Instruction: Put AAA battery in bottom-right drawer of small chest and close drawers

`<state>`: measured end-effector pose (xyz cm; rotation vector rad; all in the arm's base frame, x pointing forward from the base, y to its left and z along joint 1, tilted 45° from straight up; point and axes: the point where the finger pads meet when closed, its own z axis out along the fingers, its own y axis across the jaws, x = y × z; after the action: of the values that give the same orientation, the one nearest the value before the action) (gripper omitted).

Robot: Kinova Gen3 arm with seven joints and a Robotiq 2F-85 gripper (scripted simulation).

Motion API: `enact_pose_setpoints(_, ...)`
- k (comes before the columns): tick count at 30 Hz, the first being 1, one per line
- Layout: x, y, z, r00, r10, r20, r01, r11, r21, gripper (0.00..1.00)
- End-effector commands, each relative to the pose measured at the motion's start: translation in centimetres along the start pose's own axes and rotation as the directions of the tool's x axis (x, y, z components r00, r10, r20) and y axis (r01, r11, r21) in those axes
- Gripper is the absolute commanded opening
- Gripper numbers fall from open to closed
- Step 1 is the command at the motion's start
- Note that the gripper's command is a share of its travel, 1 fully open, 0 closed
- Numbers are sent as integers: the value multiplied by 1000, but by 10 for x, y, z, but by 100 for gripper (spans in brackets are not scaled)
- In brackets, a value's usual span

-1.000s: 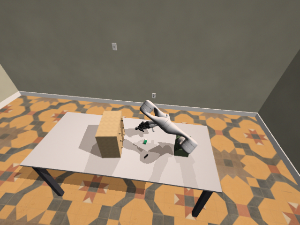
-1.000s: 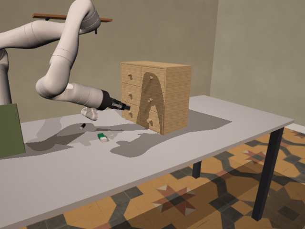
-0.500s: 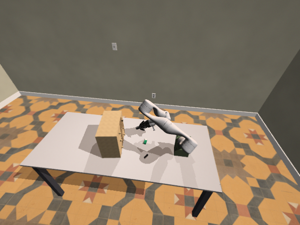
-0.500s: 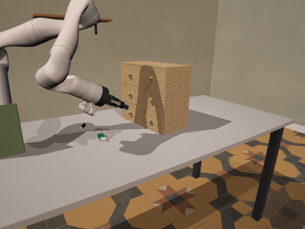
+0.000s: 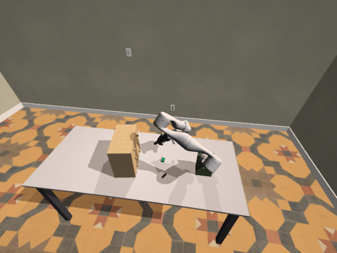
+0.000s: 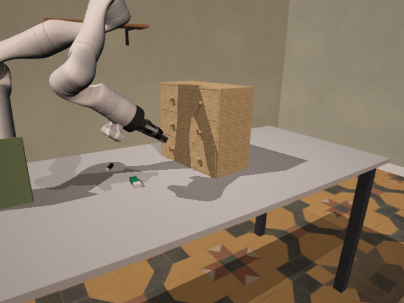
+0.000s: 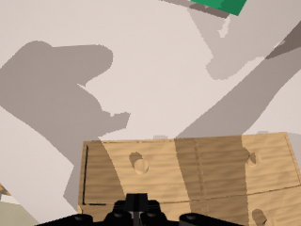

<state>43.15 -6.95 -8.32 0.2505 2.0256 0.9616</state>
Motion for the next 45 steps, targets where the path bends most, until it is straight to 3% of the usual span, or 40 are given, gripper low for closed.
enact_pose_setpoints(1, -10, 2, -2, 1000, -20, -19, 20, 1000, -1, 0)
enact_pose_setpoints(25, -17, 2, -30, 958, -20, -287, 20, 1000, -1, 0)
enact_pose_setpoints(27, -17, 2, -30, 958, -20, -287, 20, 1000, -1, 0)
enact_pose_setpoints(42, -23, 2, -49, 885, -18, -465, 20, 1000, -1, 0)
enact_pose_setpoints(45, -23, 2, -50, 879, -18, -476, 20, 1000, -1, 0)
